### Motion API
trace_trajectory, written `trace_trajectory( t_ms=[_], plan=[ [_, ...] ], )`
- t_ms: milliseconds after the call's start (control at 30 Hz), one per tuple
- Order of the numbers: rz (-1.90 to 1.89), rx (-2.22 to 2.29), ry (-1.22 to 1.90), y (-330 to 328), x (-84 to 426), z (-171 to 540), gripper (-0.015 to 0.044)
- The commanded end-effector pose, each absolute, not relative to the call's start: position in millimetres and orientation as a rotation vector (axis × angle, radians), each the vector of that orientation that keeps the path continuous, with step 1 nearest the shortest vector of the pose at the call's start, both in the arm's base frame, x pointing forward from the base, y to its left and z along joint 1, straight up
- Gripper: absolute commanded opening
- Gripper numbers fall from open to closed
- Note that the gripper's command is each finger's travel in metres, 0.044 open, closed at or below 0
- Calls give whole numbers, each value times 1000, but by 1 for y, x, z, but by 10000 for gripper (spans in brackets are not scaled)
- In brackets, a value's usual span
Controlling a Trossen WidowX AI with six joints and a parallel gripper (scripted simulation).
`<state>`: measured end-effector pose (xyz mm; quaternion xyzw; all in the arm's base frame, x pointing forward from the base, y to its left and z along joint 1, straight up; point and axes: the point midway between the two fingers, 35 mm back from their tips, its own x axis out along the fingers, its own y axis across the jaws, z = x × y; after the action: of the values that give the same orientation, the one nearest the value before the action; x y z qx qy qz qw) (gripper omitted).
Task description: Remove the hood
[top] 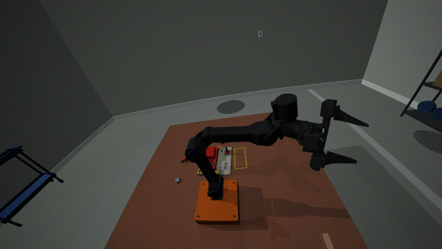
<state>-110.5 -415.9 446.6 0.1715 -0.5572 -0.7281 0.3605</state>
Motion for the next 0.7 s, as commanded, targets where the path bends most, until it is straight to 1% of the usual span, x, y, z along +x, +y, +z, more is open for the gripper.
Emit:
trace_trajectory(
  t_ms=[0,367,667],
  plan=[
    [-1859,533,-1262,-435,-68,427,440],
    [-1761,685,-858,-456,41,384,440],
    [-1642,752,-514,-450,132,343,440]
  ],
)
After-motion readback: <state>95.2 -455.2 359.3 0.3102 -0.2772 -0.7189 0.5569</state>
